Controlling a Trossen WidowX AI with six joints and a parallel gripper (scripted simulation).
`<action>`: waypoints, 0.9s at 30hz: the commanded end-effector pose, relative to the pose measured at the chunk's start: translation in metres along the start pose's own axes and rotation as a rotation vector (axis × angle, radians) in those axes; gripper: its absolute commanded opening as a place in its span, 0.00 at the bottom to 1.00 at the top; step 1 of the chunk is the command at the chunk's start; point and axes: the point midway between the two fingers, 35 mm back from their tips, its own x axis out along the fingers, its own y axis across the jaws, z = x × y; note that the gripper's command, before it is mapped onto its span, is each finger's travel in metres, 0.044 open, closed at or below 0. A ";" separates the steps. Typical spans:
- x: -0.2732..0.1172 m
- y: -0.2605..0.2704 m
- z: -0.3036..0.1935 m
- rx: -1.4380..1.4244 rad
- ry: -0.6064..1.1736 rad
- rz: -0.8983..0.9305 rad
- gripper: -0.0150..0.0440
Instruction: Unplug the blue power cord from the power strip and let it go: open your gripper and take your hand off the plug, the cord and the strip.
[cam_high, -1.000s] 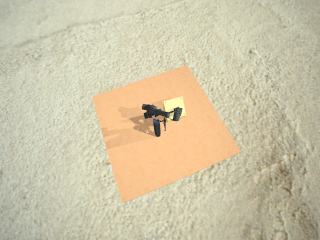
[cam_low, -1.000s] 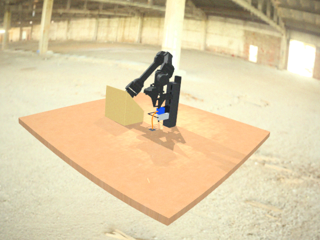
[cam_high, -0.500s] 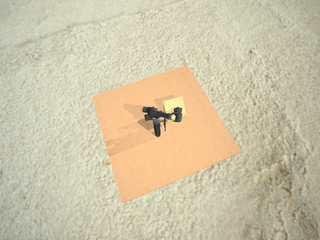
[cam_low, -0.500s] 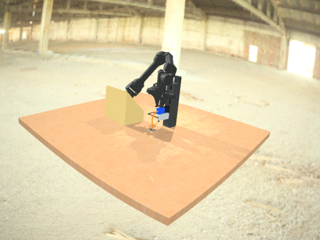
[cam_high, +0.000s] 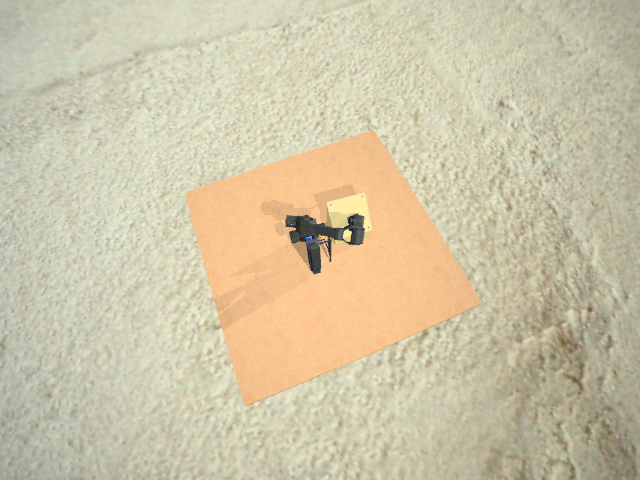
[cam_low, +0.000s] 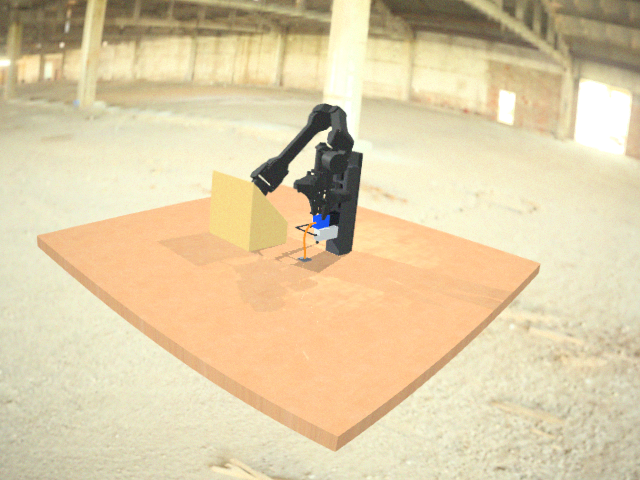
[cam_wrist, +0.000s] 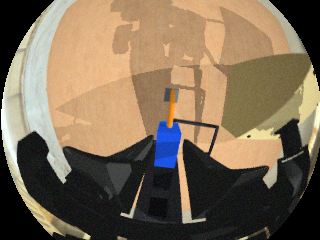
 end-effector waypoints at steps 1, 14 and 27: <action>0.000 0.000 0.000 0.000 0.000 0.000 0.48; 0.000 0.000 0.001 0.000 0.000 0.000 0.25; -0.001 0.002 0.020 0.002 -0.003 0.000 0.25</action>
